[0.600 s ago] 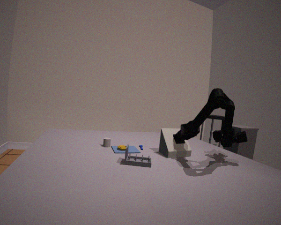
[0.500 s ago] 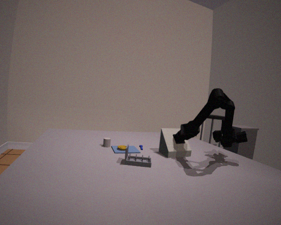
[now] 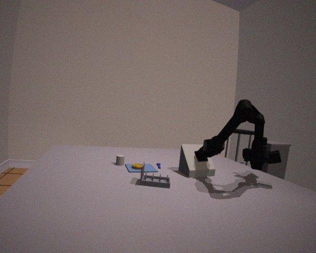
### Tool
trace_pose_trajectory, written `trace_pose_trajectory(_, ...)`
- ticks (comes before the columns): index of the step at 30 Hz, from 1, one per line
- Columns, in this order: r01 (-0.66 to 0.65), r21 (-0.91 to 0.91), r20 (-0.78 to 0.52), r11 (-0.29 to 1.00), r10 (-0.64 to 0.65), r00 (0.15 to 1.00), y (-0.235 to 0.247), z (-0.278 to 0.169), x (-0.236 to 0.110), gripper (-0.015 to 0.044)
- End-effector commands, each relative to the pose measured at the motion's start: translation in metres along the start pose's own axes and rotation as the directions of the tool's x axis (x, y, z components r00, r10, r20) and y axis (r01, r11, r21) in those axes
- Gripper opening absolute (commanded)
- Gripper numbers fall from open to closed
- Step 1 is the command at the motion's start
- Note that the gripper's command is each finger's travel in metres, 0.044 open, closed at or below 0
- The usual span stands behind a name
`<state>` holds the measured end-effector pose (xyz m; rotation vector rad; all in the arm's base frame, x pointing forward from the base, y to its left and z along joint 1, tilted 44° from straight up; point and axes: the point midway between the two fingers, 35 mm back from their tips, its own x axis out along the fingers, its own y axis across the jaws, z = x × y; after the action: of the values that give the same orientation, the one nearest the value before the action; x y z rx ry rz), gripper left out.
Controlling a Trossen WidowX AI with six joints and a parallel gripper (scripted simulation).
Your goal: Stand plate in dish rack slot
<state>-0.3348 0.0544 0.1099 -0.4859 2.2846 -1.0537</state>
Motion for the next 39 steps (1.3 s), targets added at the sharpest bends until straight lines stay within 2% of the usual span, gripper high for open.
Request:
trace_pose_trajectory(1,-0.039,0.071,-0.054,0.997,0.043,0.998,0.007,-0.017,-0.012,0.04)
trace_pose_trajectory(19,-0.098,0.331,-0.234,0.939,0.182,0.955,0.026,-0.072,-0.066,0.04)
trace_pose_trajectory(39,-0.045,0.555,-0.401,0.831,0.315,0.86,0.038,-0.115,-0.132,0.04)
